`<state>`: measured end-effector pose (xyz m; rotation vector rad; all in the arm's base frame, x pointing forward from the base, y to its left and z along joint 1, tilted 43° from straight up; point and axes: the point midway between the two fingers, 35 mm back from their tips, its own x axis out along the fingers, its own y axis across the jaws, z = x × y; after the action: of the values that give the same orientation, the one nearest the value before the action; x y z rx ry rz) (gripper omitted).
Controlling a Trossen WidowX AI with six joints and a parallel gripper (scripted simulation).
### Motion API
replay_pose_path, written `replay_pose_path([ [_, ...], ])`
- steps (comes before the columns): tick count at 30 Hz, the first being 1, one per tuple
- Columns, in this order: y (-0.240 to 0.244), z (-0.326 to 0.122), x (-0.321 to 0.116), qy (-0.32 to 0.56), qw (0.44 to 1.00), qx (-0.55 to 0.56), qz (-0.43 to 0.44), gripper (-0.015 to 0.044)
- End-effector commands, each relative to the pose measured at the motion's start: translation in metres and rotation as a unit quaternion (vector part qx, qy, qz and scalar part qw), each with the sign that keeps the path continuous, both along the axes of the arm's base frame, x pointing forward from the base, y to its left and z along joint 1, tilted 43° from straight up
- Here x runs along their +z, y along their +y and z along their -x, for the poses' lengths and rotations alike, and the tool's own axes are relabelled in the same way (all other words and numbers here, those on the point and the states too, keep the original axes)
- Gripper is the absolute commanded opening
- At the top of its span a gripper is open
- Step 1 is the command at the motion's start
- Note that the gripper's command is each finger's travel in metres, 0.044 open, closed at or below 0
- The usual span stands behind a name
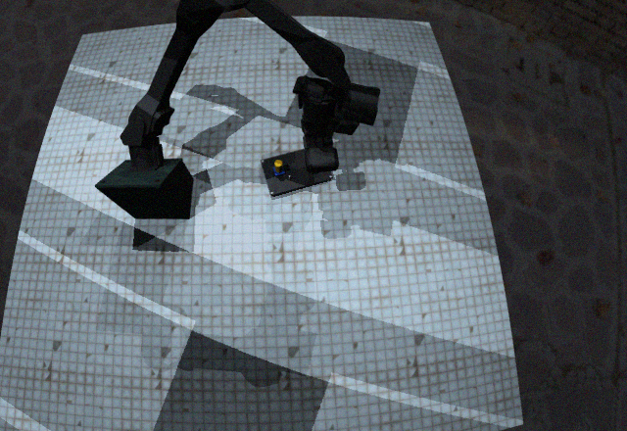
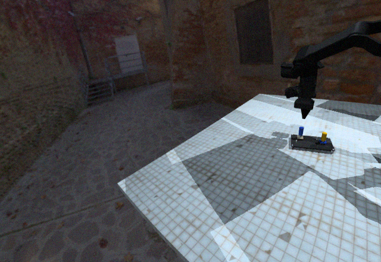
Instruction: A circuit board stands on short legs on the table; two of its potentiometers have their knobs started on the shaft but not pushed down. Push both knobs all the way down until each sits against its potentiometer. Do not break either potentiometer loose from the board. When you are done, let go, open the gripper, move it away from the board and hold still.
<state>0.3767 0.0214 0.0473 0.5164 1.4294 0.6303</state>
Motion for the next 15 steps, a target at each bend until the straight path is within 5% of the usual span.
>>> replay_pose_path([
  [1, -0.004, -0.005, 0.001, 0.005, 1.0, 0.001, 0.001, 0.0],
  [15, 0.012, -0.006, -0.017, 0.005, 1.0, 0.001, 0.001, 0.0],
])
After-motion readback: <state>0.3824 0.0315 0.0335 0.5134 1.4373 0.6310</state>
